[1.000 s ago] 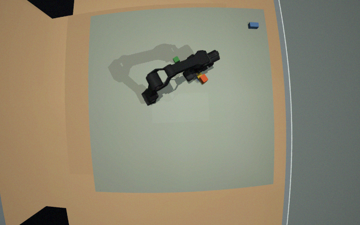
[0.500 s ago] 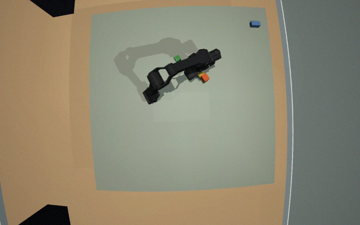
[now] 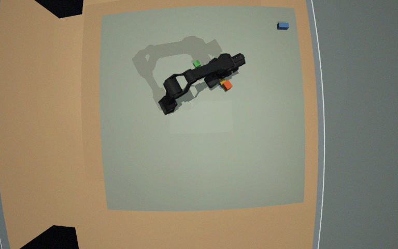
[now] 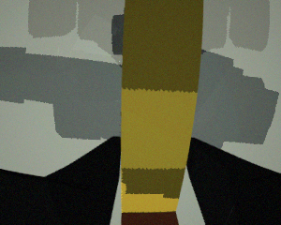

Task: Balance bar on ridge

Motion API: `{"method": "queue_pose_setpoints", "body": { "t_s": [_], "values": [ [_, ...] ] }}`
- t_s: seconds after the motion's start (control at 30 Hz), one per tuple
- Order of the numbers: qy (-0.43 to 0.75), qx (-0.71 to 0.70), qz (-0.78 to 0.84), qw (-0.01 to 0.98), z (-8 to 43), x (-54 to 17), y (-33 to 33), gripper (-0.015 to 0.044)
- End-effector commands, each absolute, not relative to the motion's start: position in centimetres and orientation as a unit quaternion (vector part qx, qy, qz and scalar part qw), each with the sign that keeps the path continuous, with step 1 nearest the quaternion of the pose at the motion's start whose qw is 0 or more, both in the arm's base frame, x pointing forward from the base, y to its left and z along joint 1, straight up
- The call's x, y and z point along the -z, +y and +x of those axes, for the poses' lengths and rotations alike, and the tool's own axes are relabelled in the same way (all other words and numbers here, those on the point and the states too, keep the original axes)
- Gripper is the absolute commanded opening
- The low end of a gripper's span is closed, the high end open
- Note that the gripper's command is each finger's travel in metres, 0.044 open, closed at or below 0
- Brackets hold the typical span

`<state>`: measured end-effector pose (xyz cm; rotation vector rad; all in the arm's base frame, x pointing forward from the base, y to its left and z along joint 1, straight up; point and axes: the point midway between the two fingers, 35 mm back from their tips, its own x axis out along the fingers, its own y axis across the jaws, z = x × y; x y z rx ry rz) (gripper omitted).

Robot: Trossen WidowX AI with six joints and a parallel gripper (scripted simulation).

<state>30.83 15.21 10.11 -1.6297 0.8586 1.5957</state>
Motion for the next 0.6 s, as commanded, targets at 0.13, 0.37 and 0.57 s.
{"method": "queue_pose_setpoints", "body": {
  "t_s": [0.13,0.37,0.57],
  "values": [
    [0.331,-0.615,-0.628,0.345,30.83,-10.11,15.21,0.0172],
    [0.331,-0.615,-0.628,0.345,30.83,-10.11,15.21,0.0173],
    [0.331,-0.615,-0.628,0.345,30.83,-10.11,15.21,0.0185]
  ]
}}
